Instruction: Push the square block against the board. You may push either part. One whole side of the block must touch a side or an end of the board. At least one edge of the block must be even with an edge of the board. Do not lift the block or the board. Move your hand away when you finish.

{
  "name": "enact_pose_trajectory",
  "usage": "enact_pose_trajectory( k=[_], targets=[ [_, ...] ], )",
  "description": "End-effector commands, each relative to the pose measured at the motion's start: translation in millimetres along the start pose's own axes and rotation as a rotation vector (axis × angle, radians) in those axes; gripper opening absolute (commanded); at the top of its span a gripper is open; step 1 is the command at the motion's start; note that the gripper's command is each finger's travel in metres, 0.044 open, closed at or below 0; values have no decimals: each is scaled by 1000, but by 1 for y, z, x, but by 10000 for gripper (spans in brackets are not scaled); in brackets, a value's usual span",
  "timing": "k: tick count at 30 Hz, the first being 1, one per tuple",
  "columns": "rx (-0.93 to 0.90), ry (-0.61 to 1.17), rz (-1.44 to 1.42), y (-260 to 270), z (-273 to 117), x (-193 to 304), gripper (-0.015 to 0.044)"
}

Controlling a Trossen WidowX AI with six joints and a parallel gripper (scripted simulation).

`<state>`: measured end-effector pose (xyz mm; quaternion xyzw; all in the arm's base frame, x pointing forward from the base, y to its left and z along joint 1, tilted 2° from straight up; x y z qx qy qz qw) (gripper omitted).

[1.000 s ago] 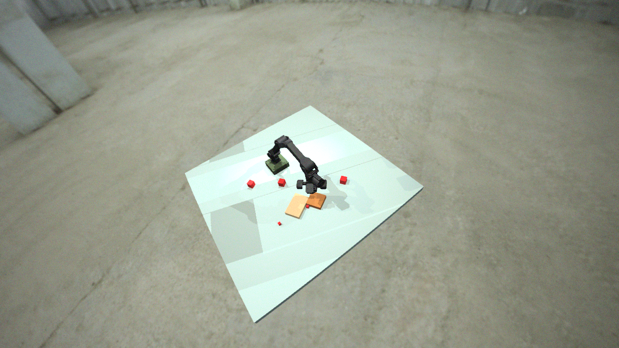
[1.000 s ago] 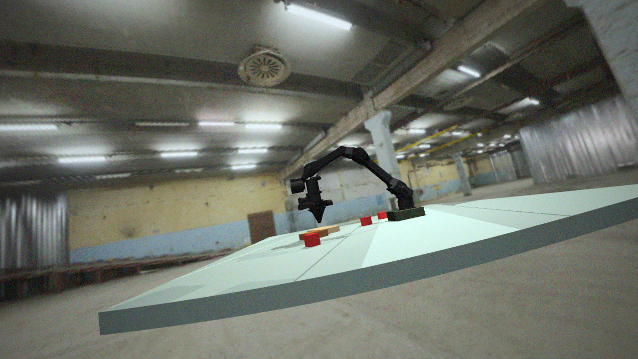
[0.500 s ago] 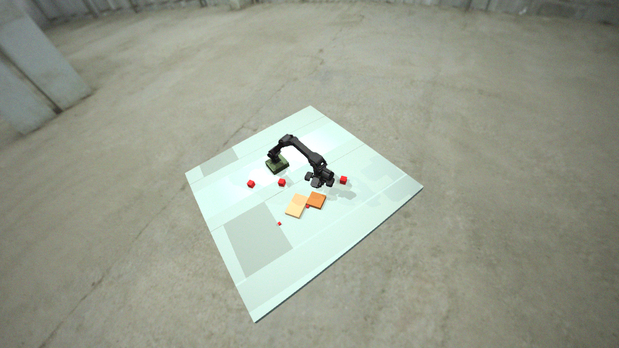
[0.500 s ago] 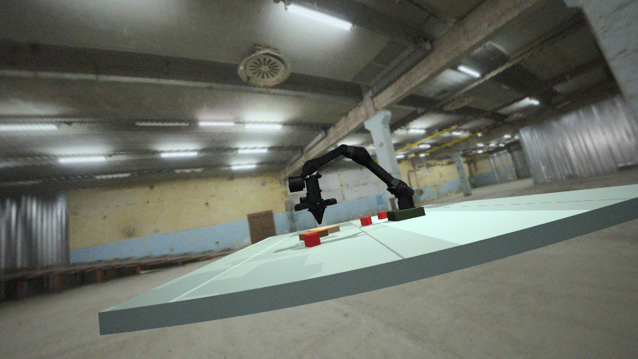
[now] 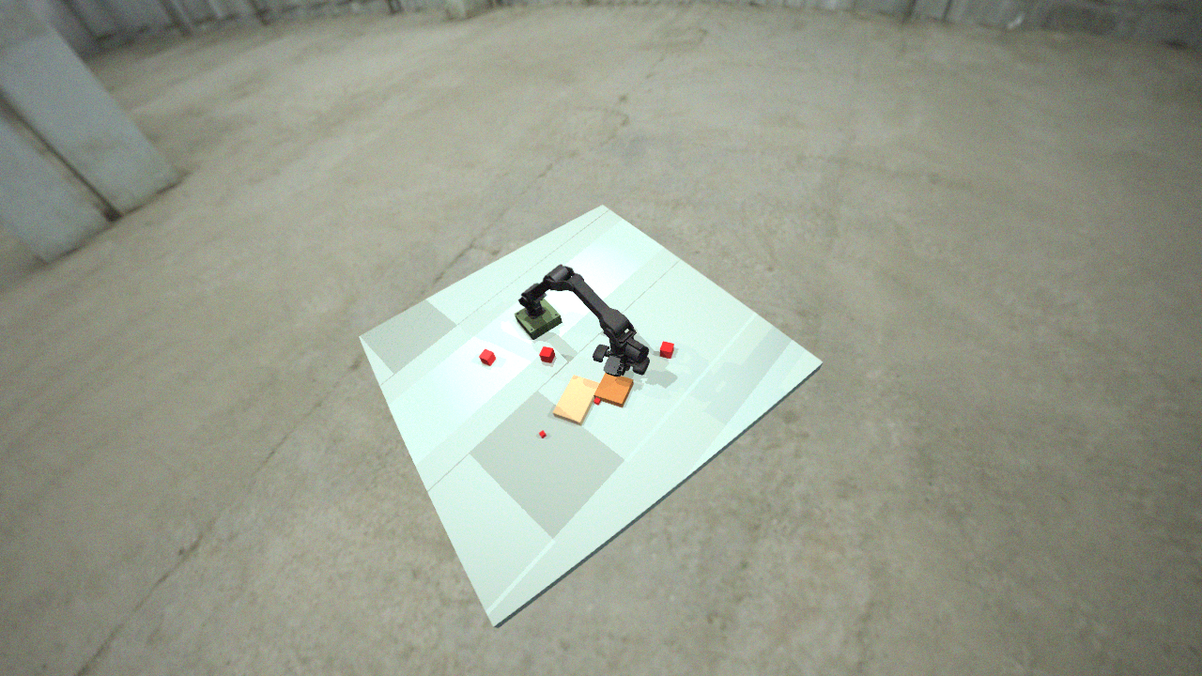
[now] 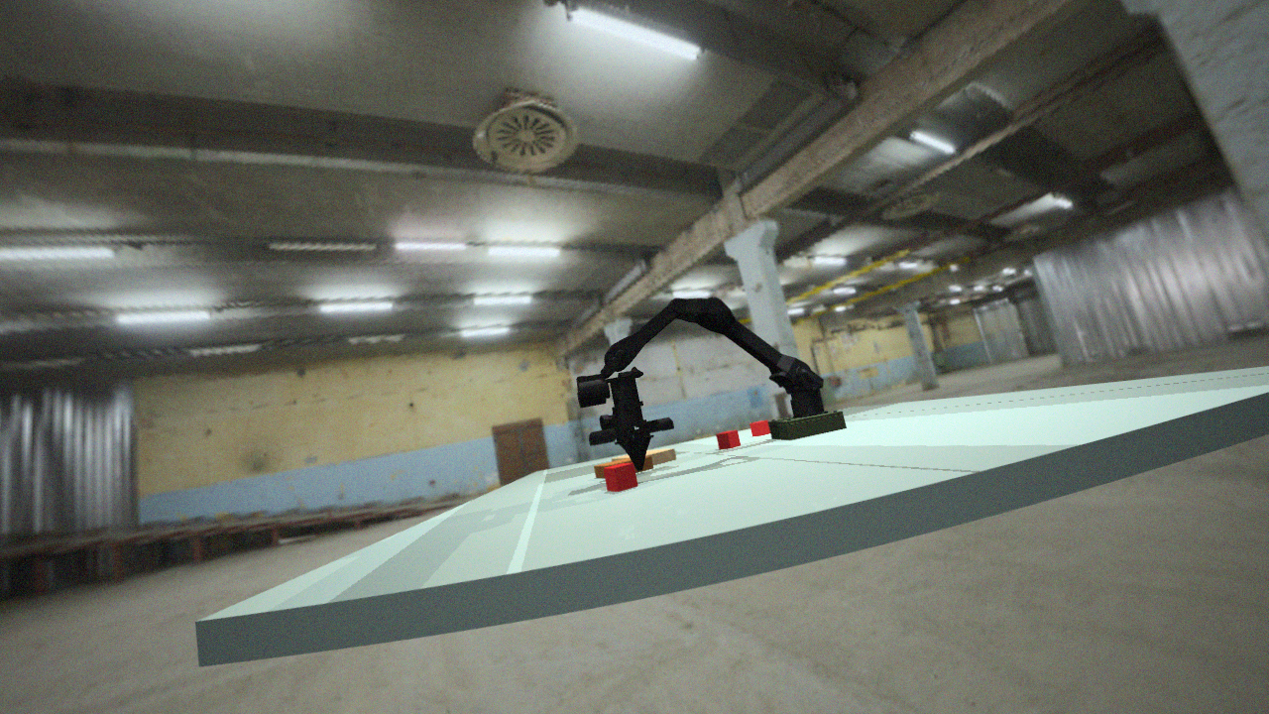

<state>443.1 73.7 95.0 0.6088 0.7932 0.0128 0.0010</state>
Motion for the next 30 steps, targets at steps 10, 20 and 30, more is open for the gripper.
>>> enact_pose_trajectory(
  k=[10, 20, 30],
  targets=[
    [-4, -5, 0, 5, -1, -18, 0],
    [-4, -7, 0, 7, -1, -31, 0],
    [-4, -8, 0, 9, -1, -44, 0]
  ],
)
Point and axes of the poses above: the point midway between the two fingers, 35 mm back from their tips, its own z axis out along the fingers, its own y axis across the jaws, x = y × z, the point moved 9 cm from there along -z, back along the fingers, and after that the axes turned 12 degrees about z, right-handed, at the moved point
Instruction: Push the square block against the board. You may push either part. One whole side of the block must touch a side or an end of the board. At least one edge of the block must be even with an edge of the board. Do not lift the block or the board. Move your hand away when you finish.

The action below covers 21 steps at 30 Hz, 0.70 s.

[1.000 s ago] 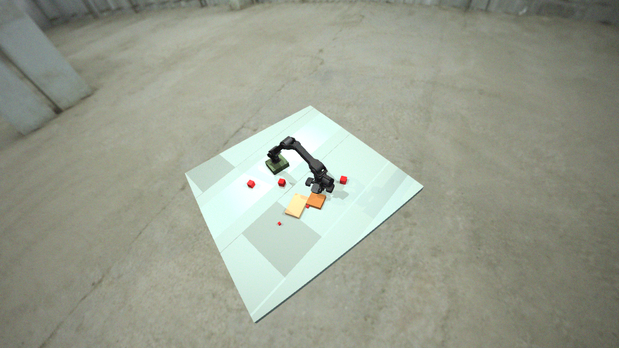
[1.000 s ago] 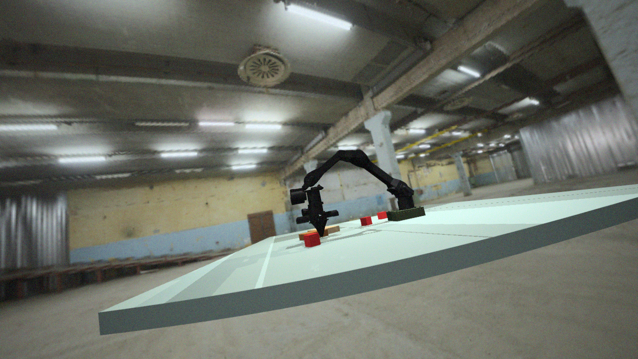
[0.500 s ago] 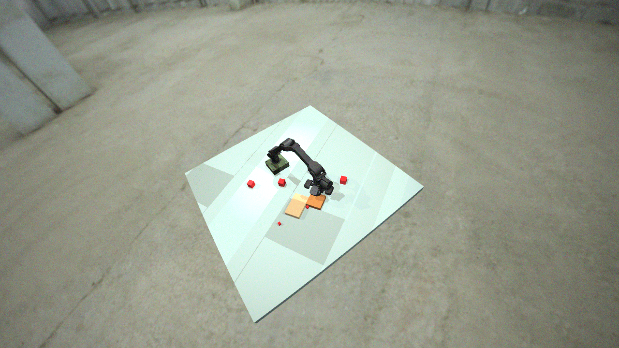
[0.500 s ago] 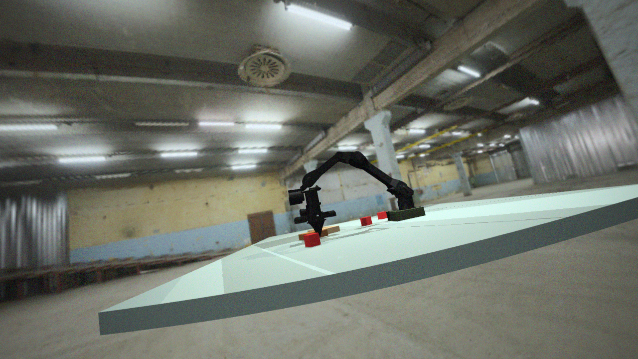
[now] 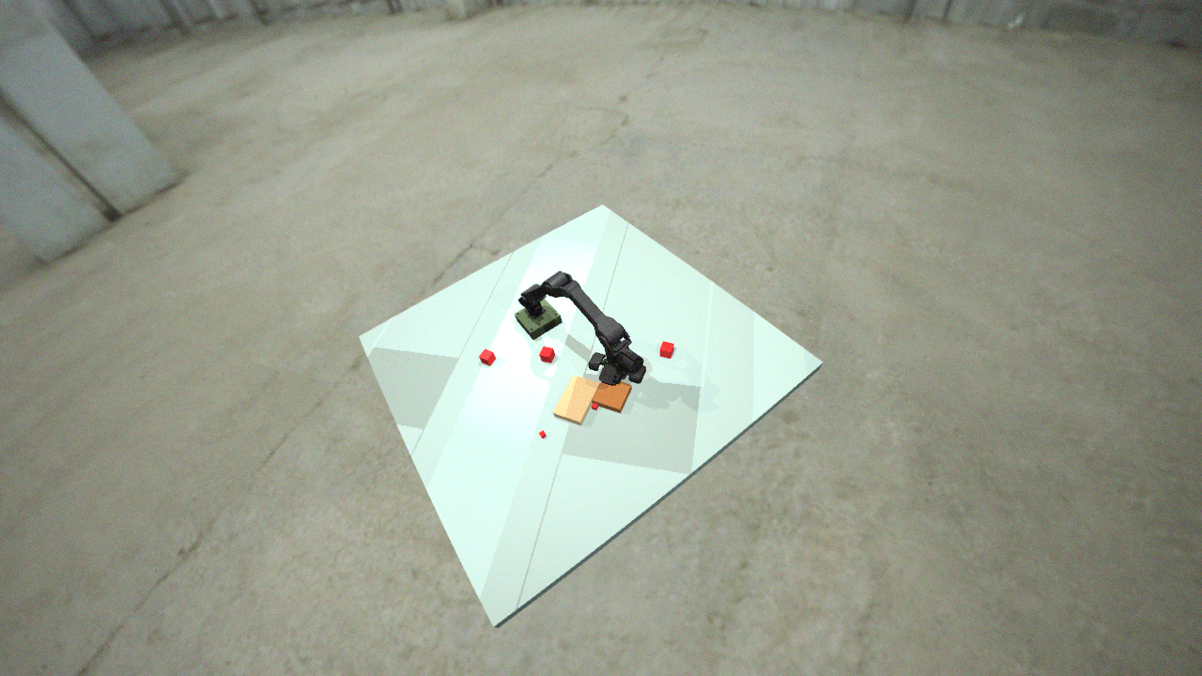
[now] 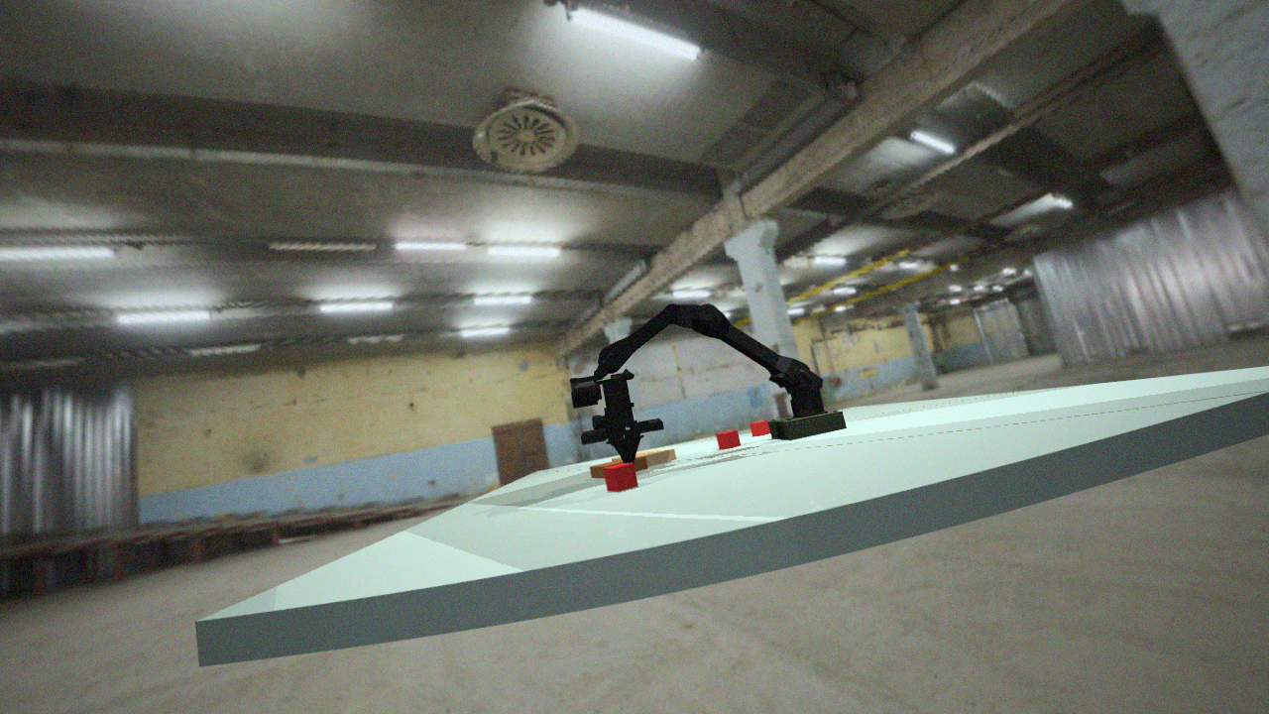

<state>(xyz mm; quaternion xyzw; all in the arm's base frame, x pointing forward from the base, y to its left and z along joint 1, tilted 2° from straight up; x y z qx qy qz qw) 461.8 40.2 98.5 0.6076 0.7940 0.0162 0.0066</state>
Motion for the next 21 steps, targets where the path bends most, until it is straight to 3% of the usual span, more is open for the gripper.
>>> enact_pose_trajectory(
  k=[1, 21],
  targets=[
    [8, -3, 3, 0, 3, -8, 0],
    [8, -6, 3, 3, 2, -35, 0]
  ],
)
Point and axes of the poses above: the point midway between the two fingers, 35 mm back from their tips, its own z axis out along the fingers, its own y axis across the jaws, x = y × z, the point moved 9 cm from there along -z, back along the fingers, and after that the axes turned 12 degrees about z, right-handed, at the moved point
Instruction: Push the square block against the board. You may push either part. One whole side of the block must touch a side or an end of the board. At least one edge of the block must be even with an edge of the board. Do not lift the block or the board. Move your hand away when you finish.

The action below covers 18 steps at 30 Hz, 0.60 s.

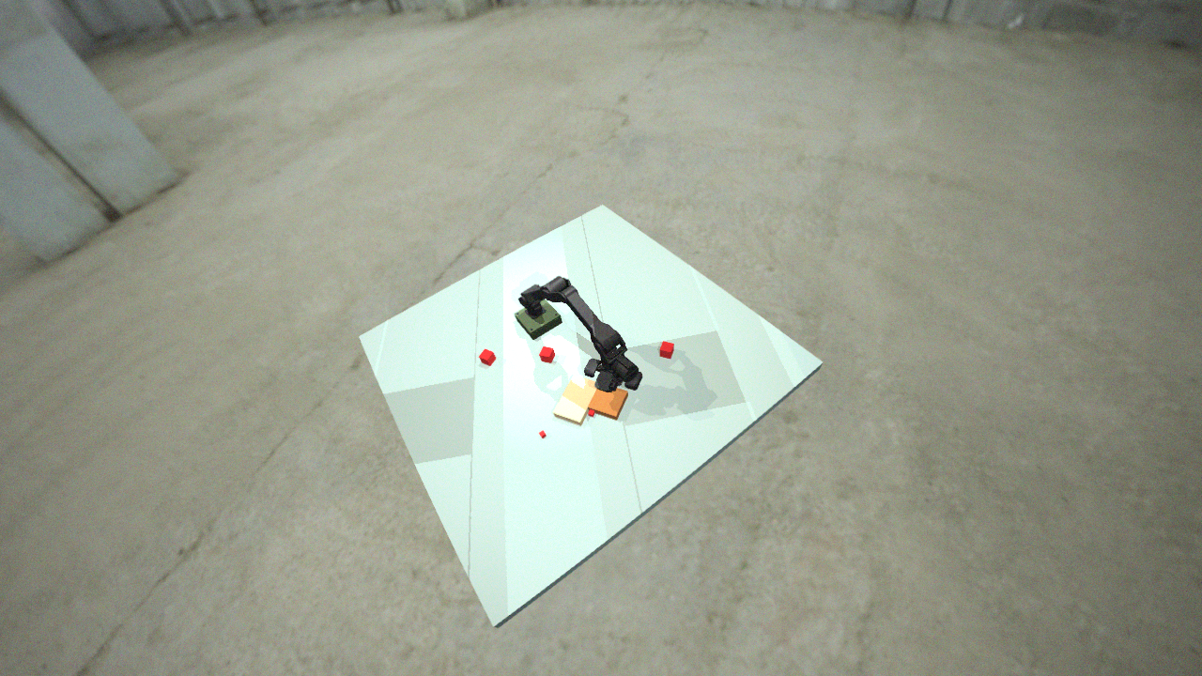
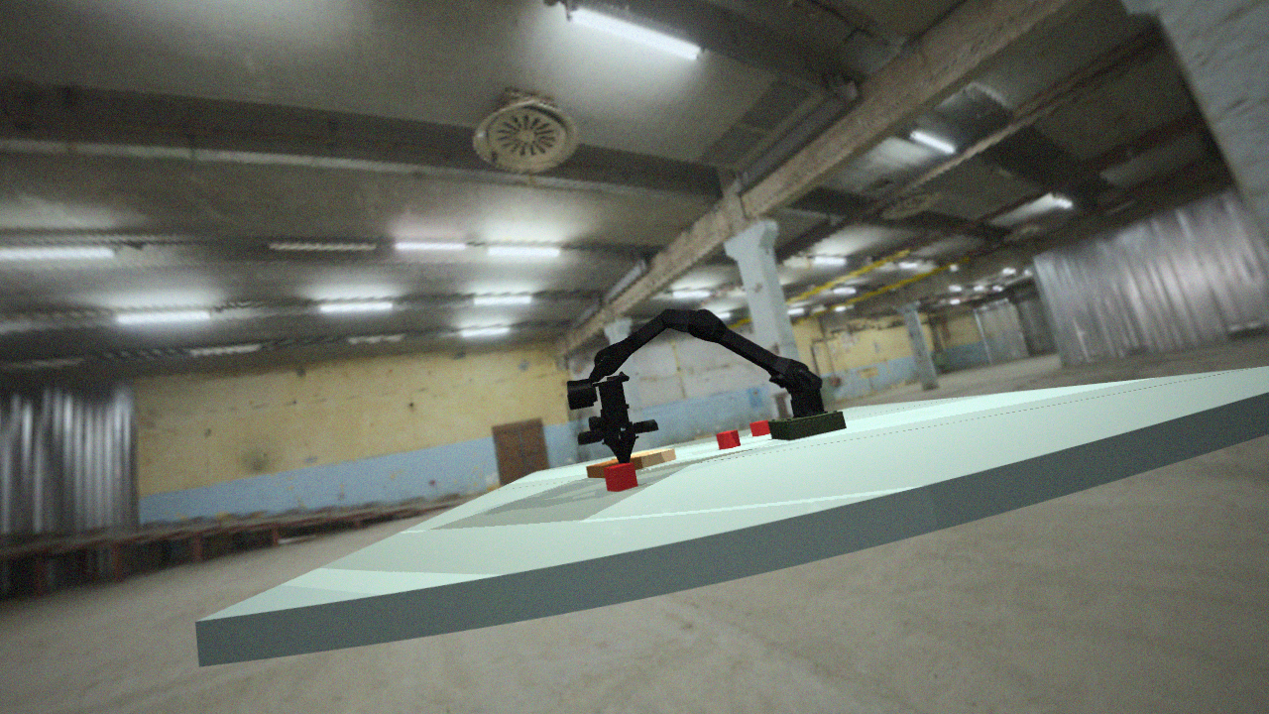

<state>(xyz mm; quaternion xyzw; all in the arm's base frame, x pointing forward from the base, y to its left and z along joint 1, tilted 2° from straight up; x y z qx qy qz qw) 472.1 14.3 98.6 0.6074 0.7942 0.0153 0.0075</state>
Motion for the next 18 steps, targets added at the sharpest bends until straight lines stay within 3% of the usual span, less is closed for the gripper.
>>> enact_pose_trajectory(
  k=[1, 18],
  targets=[
    [8, -4, 3, 0, 3, -8, 0],
    [8, -2, 3, -3, 3, 12, 0]
  ],
)
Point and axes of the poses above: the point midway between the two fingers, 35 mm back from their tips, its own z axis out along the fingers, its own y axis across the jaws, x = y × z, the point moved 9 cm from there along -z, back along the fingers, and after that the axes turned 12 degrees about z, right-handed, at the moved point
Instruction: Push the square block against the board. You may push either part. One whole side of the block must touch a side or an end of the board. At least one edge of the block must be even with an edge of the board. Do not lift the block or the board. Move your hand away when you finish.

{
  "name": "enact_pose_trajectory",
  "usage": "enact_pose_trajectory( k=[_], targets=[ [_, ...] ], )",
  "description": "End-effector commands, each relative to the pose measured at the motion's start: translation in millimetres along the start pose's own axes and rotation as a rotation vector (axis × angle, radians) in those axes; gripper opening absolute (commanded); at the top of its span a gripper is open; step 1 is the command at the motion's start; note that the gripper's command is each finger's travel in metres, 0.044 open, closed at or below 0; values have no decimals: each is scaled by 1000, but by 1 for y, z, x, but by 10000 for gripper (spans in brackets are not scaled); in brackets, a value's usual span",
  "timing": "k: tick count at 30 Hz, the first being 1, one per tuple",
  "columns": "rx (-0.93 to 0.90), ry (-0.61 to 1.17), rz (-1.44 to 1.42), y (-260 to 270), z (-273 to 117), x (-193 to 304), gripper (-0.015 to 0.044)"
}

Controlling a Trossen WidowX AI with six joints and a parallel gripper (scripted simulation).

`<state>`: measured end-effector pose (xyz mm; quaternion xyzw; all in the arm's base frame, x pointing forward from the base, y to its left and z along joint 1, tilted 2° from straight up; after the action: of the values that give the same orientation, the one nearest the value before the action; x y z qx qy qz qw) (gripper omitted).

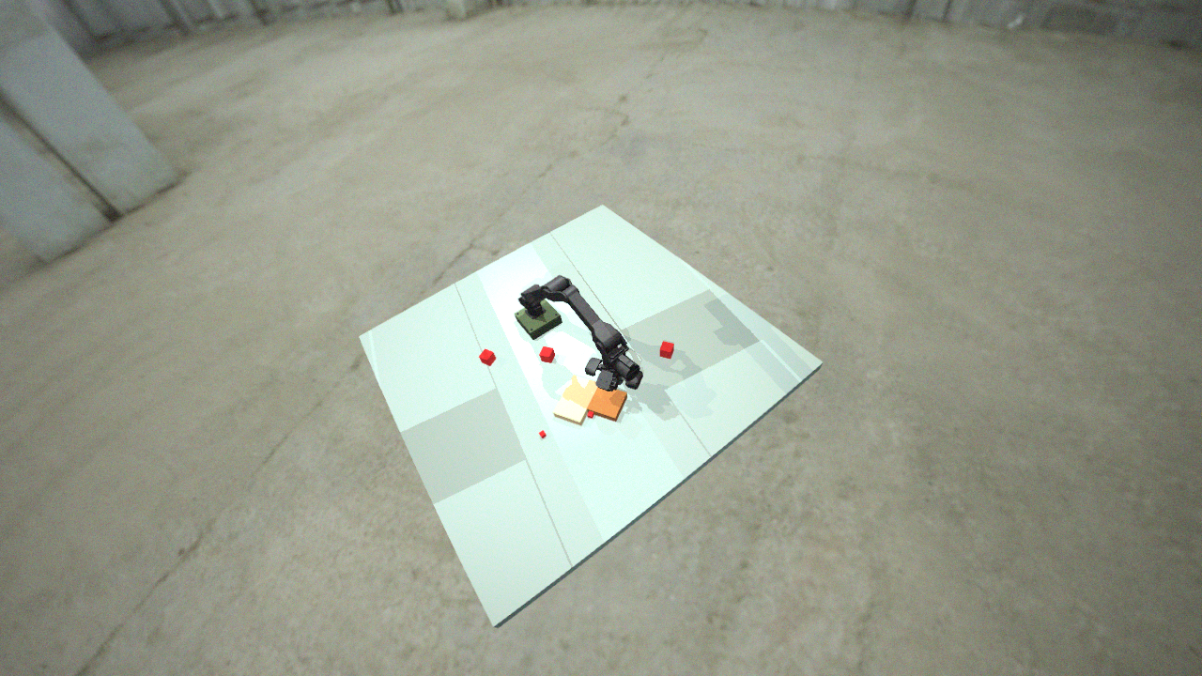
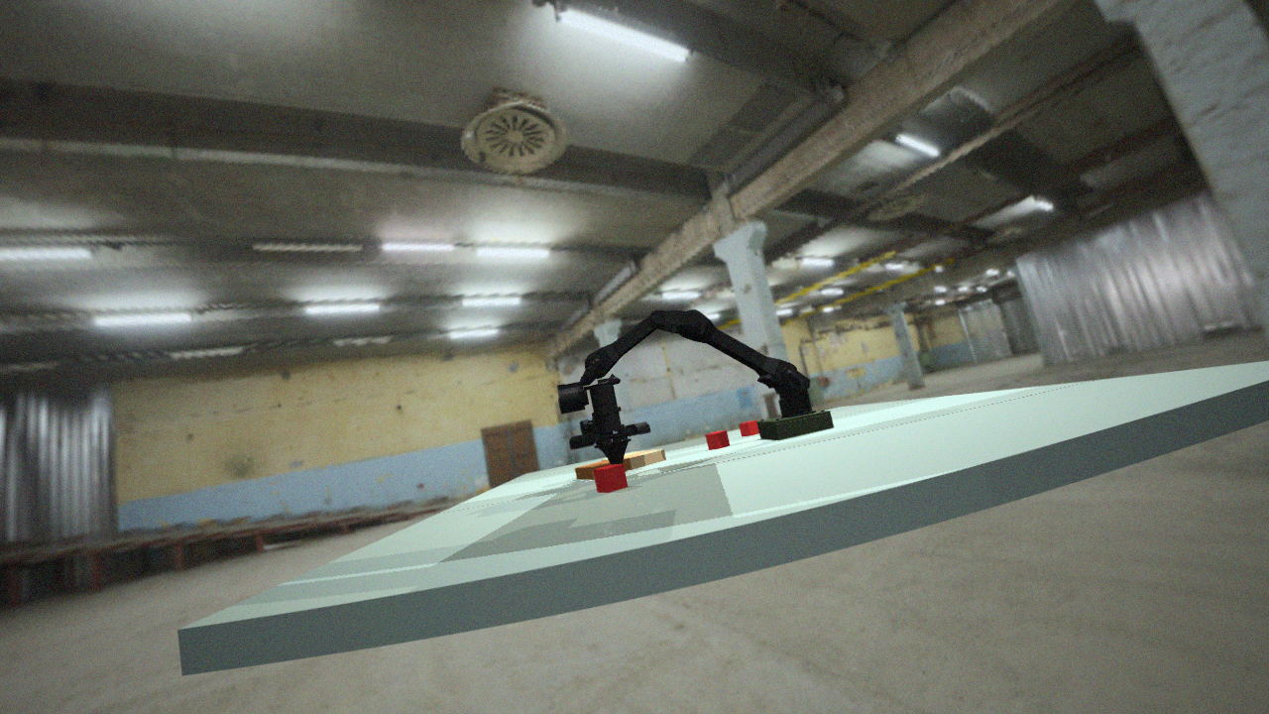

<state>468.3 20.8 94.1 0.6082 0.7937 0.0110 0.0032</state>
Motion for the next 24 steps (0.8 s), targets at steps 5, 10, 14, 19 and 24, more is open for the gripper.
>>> enact_pose_trajectory(
  k=[5, 10, 14, 19, 24],
  targets=[
    [-4, -2, 1, -2, -1, 13, 0],
    [-4, -2, 1, -3, -1, 21, 0],
    [-4, -1, 1, -4, -1, 28, 0],
    [-1, 1, -1, -5, -2, 29, 0],
    [-4, -1, 1, -5, -54, 29, 0]
  ],
)
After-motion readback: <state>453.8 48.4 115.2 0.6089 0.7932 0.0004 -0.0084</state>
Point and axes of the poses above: the point midway between the two fingers, 35 mm back from their tips, its own z axis out along the fingers, its own y axis across the jaws, x = y × z, the point moved 9 cm from there along -z, back along the fingers, and after that the axes turned 12 degrees about z, right-handed, at the moved point
